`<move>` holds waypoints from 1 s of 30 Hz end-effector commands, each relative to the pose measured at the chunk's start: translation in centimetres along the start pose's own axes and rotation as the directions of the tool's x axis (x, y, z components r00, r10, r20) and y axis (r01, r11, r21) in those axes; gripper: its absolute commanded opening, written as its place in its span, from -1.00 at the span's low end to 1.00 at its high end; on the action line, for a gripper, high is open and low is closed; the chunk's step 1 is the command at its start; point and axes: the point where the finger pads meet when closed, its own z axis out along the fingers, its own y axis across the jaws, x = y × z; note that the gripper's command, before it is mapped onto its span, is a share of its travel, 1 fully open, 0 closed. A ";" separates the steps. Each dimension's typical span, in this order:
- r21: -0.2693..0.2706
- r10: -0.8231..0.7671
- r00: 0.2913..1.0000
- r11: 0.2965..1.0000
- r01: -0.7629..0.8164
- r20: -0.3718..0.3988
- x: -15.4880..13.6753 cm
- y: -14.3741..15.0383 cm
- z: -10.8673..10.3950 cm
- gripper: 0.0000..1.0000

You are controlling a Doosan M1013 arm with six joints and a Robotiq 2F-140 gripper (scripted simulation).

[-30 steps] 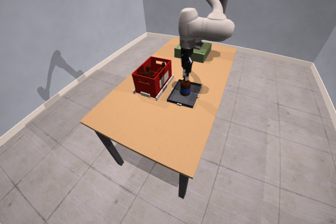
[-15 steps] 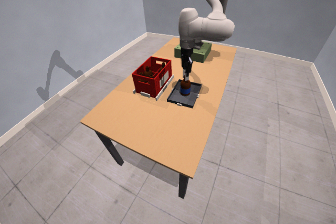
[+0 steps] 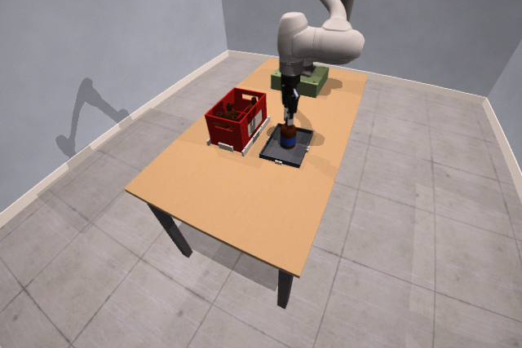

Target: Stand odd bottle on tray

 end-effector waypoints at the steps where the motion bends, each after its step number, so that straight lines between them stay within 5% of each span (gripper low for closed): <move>1: -0.002 -0.002 1.000 1.000 0.002 -0.005 0.4 0.2 0.3 -1.00; 23: -0.002 -0.002 1.000 1.000 0.002 -0.005 0.4 0.2 0.3 -1.00; 24: -0.002 -0.002 1.000 1.000 0.002 -0.005 0.4 0.2 0.3 1.00; 30: -0.002 -0.002 1.000 1.000 0.002 -0.005 0.4 0.2 0.3 1.00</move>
